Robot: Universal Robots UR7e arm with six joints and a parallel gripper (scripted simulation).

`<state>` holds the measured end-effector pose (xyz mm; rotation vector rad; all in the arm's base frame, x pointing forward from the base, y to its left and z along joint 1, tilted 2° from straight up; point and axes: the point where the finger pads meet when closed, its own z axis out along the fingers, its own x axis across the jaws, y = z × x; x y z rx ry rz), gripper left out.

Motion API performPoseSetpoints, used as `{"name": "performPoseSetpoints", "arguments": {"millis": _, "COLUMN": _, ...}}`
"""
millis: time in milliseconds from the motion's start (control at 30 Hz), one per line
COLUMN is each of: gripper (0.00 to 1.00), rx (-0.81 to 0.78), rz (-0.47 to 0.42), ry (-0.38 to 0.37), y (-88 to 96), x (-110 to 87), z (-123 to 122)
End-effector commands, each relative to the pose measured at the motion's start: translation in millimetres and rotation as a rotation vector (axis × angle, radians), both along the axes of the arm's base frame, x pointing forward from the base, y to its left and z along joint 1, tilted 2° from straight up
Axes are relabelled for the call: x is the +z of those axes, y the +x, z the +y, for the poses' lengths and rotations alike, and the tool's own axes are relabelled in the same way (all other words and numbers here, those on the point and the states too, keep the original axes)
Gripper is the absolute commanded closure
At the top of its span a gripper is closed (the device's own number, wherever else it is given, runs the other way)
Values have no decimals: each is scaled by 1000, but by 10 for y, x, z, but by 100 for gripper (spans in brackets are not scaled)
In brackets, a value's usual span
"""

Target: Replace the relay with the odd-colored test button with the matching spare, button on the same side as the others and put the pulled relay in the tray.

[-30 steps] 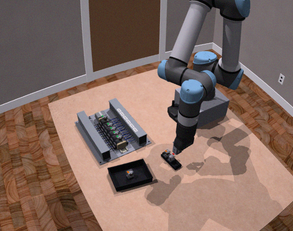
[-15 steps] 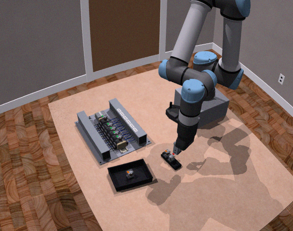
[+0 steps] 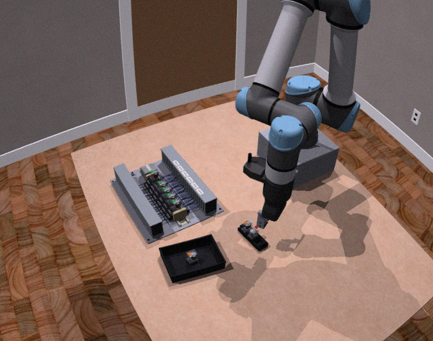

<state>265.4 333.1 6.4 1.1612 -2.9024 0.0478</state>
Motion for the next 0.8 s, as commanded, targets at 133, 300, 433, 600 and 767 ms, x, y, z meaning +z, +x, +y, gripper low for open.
{"name": "performPoseSetpoints", "arguments": {"millis": 133, "gripper": 100, "rx": 143, "rz": 4, "ry": 2, "y": 4, "x": 4, "z": 3}}
{"name": "performPoseSetpoints", "arguments": {"millis": 300, "gripper": 100, "rx": 235, "rz": 7, "ry": 3, "y": 4, "x": 4, "z": 3}}
{"name": "performPoseSetpoints", "arguments": {"millis": 433, "gripper": 100, "rx": 235, "rz": 7, "ry": 3, "y": 4, "x": 4, "z": 3}}
{"name": "performPoseSetpoints", "arguments": {"millis": 600, "gripper": 100, "rx": 235, "rz": 7, "ry": 3, "y": 4, "x": 4, "z": 3}}
{"name": "performPoseSetpoints", "arguments": {"millis": 767, "gripper": 100, "rx": 332, "rz": 11, "ry": 3, "y": 4, "x": 4, "z": 3}}
